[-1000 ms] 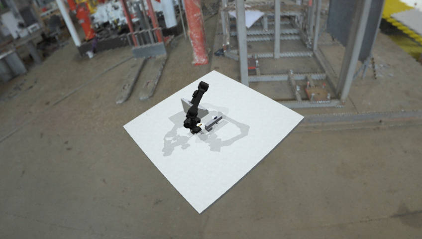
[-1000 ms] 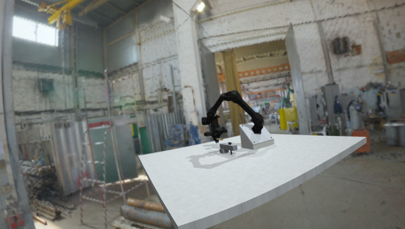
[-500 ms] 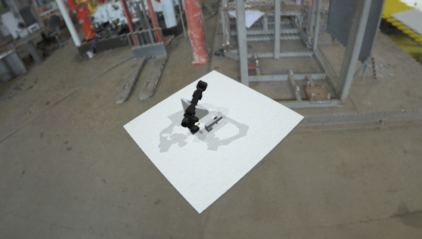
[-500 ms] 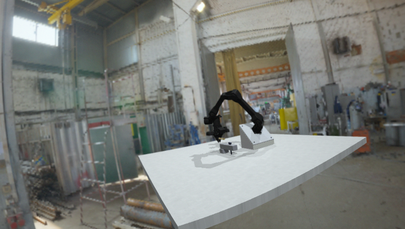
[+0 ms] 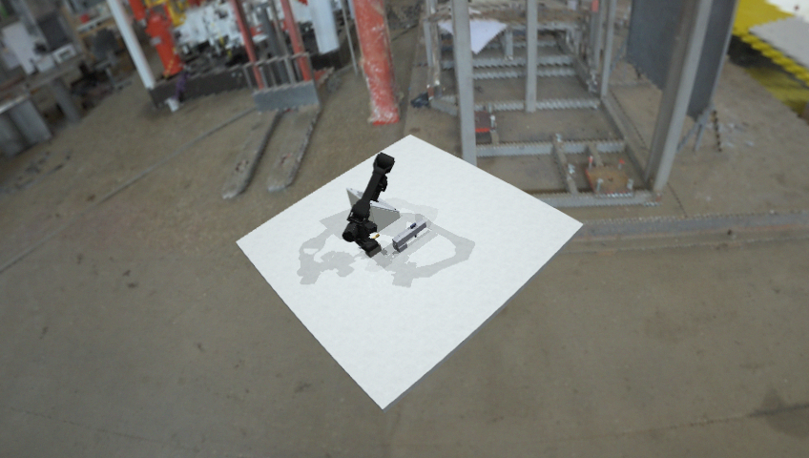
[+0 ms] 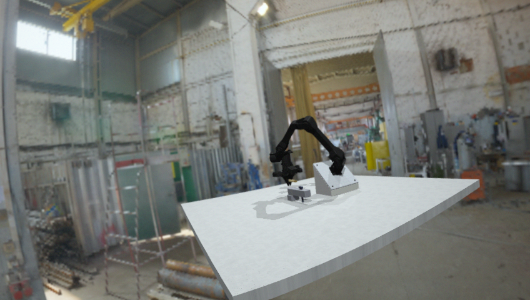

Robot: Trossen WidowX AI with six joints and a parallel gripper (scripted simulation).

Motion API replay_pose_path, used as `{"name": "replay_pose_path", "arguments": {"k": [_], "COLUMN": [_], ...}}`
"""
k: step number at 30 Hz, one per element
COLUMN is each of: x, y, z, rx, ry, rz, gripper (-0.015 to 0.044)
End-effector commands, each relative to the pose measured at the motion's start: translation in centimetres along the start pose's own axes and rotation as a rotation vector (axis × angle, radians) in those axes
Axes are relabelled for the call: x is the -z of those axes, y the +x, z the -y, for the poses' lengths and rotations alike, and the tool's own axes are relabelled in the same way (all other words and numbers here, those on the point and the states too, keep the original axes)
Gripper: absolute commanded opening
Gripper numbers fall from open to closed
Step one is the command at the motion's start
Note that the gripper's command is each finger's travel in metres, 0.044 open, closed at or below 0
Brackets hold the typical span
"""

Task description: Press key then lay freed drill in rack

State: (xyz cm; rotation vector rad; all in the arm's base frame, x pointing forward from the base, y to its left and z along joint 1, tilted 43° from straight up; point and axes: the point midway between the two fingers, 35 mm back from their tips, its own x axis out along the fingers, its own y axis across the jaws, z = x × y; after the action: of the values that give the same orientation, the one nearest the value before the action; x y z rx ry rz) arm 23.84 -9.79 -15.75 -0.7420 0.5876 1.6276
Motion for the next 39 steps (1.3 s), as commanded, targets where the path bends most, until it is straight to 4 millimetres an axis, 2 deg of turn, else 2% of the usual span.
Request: {"name": "replay_pose_path", "arguments": {"k": [1, 5, 18, 39], "x": [0.2, 0.3, 0.2, 0.3], "y": [-0.1, 0.1, 2.6, 4.4], "z": [-0.9, -1.0, -1.1, -1.1], "rx": [-0.003, -0.003, -0.002, -0.002], "ry": [-0.001, -0.001, -0.001, -0.001], "rz": [-0.002, -0.002, -0.001, 0.0], "gripper": [0.0, 0.0, 0.0, 0.0]}}
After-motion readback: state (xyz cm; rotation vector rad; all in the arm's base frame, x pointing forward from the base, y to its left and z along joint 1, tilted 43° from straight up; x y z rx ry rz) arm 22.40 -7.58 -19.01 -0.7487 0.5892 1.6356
